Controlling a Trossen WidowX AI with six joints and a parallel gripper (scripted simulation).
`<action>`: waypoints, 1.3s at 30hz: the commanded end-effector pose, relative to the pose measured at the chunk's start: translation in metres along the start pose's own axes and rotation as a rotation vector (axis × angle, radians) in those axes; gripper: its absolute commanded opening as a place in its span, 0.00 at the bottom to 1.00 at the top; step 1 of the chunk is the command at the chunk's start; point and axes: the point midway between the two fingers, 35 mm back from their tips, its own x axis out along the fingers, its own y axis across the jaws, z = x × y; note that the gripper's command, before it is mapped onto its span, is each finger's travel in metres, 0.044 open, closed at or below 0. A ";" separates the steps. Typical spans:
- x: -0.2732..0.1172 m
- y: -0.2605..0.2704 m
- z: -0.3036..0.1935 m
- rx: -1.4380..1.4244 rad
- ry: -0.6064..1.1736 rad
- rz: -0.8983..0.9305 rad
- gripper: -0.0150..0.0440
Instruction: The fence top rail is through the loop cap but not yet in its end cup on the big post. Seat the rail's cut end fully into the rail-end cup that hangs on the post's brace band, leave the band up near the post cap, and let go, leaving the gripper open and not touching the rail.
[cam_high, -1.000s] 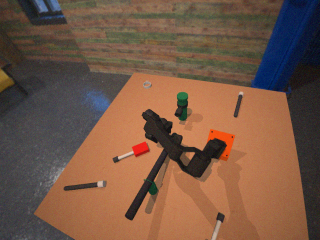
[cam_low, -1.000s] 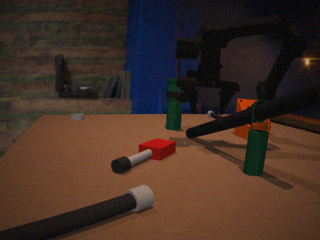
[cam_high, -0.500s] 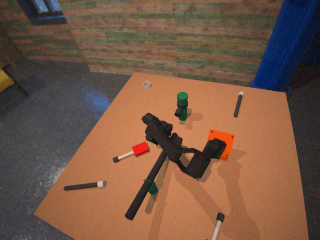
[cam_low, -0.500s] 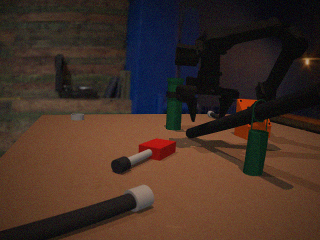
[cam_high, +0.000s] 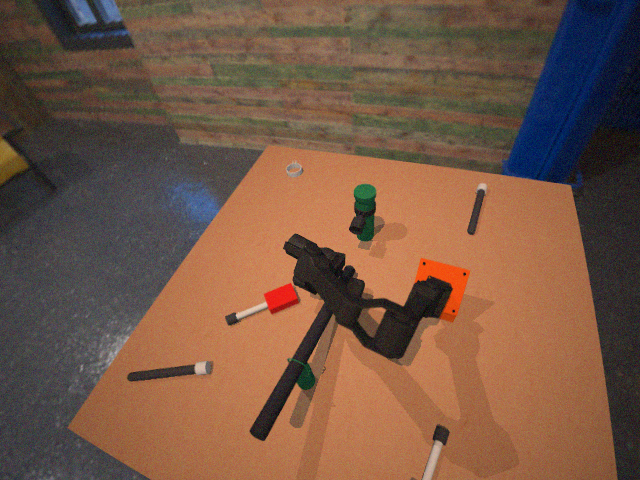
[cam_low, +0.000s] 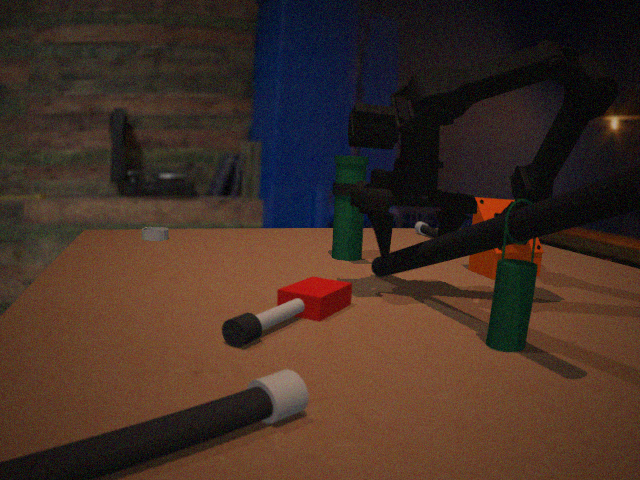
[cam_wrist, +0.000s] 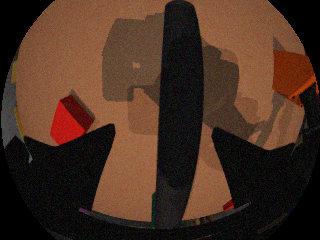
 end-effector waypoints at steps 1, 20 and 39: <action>0.007 -0.001 -0.001 0.002 0.004 -0.004 1.00; 0.022 -0.003 -0.002 0.002 0.008 -0.004 0.64; 0.018 -0.003 -0.001 0.002 0.008 -0.004 0.30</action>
